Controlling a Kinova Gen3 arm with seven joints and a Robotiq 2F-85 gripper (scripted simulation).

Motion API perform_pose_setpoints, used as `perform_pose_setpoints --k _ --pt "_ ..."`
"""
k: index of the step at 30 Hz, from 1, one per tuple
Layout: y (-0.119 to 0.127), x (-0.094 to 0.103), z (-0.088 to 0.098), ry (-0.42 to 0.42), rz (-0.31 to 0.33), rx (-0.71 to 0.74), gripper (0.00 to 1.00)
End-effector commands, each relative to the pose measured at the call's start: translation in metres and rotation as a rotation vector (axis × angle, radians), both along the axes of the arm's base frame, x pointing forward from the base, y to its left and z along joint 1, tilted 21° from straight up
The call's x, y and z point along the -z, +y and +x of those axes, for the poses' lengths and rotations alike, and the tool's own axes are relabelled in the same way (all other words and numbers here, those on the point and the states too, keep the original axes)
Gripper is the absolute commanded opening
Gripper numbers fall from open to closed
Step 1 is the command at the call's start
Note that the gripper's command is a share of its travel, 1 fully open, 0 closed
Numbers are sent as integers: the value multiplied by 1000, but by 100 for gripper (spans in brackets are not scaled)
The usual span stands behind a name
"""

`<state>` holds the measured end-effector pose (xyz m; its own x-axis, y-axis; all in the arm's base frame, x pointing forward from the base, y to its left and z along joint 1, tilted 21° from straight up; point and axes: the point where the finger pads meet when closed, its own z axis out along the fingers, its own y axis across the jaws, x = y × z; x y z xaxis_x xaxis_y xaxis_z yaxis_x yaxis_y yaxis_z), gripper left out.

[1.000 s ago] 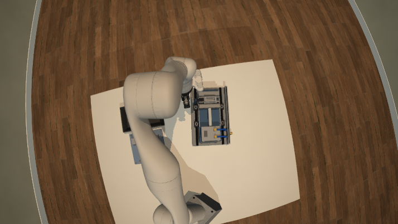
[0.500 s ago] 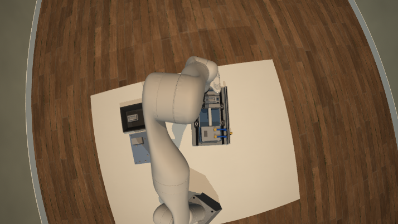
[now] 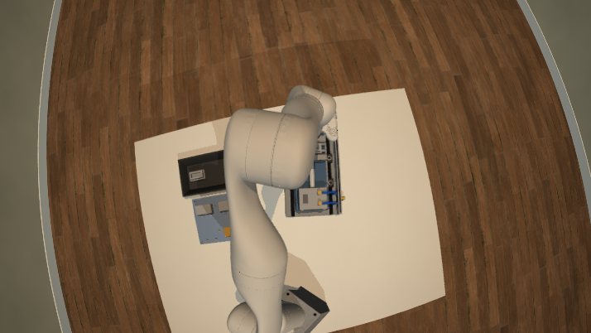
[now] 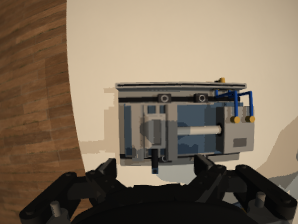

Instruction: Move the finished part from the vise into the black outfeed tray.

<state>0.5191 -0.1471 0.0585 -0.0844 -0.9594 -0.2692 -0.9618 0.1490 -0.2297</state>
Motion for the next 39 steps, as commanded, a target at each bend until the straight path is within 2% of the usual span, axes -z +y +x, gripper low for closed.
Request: perform_pose_setpoints --k 1,39 --pt "-4 0 1 -7 1 3 100" --pt "-26 3 -6 -12 6 34 100"
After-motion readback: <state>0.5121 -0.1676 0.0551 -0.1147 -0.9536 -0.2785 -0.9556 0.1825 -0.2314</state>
